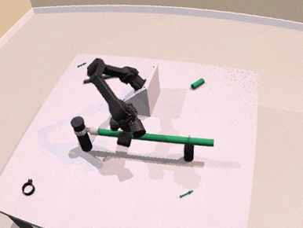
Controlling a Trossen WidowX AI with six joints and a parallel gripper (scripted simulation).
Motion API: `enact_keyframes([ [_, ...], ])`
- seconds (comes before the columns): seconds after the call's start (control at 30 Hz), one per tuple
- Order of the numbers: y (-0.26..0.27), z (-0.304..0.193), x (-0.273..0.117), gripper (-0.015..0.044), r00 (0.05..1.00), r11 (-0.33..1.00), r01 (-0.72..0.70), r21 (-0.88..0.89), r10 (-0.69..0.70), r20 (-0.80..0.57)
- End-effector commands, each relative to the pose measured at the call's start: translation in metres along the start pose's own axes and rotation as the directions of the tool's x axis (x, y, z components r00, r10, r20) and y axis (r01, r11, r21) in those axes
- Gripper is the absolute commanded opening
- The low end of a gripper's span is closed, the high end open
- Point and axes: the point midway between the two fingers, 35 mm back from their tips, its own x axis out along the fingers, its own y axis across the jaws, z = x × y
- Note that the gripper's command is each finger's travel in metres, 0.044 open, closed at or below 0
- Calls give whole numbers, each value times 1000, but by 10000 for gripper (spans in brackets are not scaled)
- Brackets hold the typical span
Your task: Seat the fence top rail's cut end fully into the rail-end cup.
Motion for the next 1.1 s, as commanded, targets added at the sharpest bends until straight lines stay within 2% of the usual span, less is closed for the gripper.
enact_keyframes([
  [0.0, 1, 6, -2, 0, 1000, 1000, -7, 3, 7, 7],
  [1.07, 5, 16, -7, 0, 1000, 1000, -7, 4, 7, 8],
])
